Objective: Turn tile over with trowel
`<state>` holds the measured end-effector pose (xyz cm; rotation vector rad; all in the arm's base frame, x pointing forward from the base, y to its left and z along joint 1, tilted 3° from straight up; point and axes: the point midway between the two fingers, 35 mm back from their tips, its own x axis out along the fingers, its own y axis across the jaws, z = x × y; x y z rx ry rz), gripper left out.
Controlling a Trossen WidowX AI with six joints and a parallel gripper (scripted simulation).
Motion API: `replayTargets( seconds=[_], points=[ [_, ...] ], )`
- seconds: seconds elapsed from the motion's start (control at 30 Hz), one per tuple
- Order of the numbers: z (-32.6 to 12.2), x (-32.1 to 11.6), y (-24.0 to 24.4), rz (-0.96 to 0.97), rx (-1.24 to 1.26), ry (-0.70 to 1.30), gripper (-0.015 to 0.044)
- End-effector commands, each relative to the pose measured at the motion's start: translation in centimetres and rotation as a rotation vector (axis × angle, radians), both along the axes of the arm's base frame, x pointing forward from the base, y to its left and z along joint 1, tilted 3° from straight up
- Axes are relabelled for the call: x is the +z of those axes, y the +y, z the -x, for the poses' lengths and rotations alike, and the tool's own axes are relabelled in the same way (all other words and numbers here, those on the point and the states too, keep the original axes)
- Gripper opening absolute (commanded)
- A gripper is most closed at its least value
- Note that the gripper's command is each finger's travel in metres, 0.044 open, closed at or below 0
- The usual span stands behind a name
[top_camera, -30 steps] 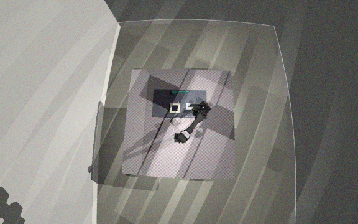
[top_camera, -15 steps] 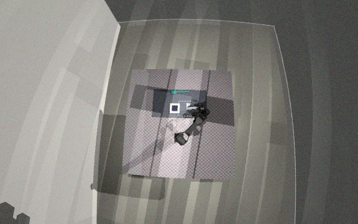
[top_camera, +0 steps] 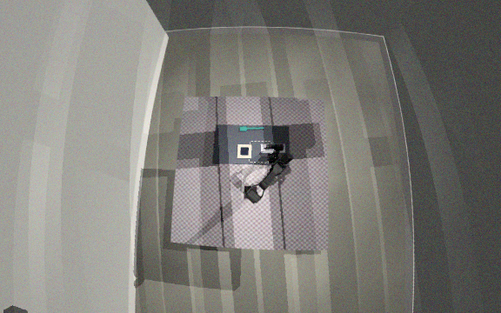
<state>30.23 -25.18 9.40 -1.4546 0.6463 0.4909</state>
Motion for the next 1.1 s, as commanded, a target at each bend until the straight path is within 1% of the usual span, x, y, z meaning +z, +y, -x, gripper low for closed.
replayTargets(
  seconds=[0.0,1.07],
  points=[
    [-0.4,-0.3,-0.1,0.001,-0.003,-0.002,0.0300],
    [-4.1,-3.5,-0.5,0.006,0.000,-0.007,0.0300]
  ],
)
